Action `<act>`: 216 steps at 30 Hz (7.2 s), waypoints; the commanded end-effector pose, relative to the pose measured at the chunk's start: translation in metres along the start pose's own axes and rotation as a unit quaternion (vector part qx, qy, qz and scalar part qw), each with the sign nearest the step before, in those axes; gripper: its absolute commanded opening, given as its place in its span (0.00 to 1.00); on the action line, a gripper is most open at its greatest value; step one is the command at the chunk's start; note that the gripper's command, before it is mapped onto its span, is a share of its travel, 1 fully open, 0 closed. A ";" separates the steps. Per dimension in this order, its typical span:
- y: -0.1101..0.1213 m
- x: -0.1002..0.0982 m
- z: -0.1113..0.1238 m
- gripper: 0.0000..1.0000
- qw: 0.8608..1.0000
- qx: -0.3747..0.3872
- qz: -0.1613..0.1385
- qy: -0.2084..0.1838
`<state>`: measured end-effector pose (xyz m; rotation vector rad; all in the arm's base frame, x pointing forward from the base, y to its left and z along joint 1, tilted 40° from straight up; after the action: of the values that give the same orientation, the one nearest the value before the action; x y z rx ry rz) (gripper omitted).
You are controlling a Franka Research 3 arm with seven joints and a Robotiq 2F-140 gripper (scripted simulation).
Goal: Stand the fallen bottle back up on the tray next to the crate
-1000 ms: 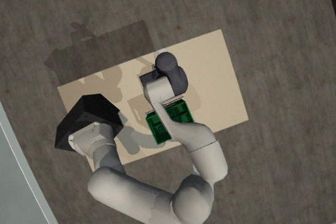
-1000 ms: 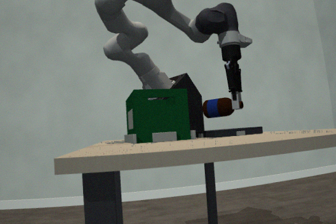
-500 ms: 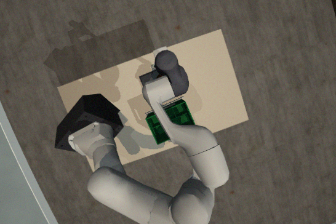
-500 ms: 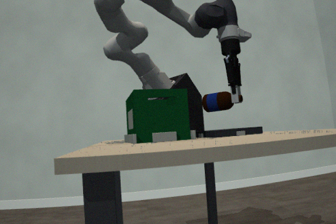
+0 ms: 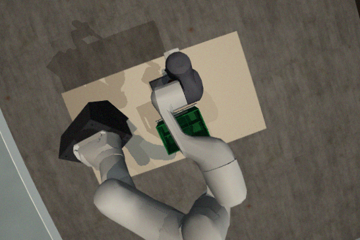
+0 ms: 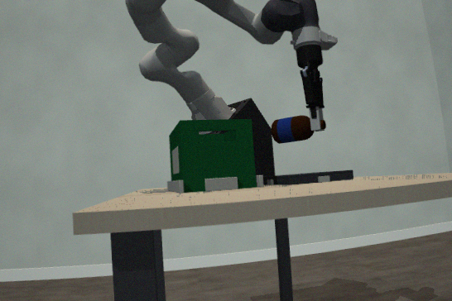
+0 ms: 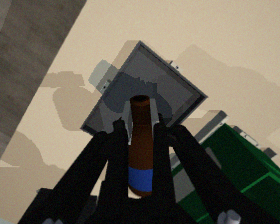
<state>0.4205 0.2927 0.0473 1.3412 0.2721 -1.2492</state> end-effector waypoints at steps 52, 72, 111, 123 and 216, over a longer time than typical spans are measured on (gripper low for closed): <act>-0.001 -0.040 0.001 0.00 1.000 -0.006 0.000 -0.002; -0.001 -0.040 0.001 0.00 1.000 -0.006 0.000 -0.002; -0.001 -0.040 0.001 0.00 0.998 0.067 0.000 -0.002; -0.001 -0.040 0.001 0.00 0.992 0.124 0.000 -0.002; -0.001 -0.040 0.001 0.00 0.968 0.253 0.001 -0.002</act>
<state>0.4052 0.3103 0.0767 1.7568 -0.0607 -1.3735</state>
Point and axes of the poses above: the point where the finger pads meet when closed, its own x axis out along the fingers, its own y axis across the jaws, z = x × y, the point moved 10 cm from there along -x, back along the fingers, and after that the axes turned 12 degrees about -x, right-handed, at the moved point
